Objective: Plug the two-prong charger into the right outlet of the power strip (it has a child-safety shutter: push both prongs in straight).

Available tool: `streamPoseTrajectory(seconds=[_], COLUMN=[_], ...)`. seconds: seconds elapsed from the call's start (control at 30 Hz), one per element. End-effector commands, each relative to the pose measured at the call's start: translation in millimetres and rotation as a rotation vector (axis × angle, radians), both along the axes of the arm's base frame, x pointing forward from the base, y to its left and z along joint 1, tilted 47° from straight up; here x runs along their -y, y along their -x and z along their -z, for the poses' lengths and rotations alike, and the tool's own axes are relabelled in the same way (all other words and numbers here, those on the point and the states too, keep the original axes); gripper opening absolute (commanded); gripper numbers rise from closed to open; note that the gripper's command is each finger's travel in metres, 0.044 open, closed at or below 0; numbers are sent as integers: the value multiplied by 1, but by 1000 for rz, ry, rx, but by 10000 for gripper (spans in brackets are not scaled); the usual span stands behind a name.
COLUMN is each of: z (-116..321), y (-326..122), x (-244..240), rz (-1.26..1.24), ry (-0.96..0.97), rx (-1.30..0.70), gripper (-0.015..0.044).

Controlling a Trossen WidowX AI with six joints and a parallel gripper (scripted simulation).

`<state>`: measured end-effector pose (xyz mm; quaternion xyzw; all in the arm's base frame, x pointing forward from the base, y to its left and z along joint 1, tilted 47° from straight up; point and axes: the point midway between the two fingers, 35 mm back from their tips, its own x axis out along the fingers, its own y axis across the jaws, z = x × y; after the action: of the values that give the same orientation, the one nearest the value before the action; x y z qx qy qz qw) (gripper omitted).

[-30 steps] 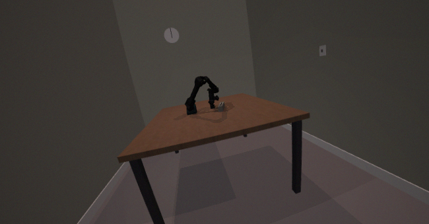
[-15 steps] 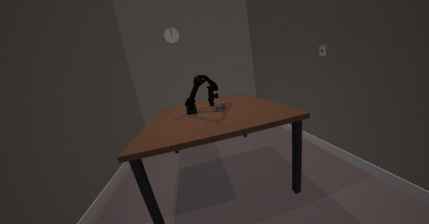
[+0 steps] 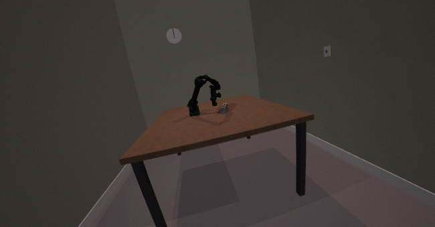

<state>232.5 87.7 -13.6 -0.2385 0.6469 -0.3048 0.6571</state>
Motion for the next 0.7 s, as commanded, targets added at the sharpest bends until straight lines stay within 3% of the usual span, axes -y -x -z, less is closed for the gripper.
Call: streamPoseTrajectory(seconds=[0.0,0.67], z=[-4,-20], y=[0,6], x=[7,48], rz=[-3,29], ry=[-1,-5], rx=[7,37], gripper=[0,0])
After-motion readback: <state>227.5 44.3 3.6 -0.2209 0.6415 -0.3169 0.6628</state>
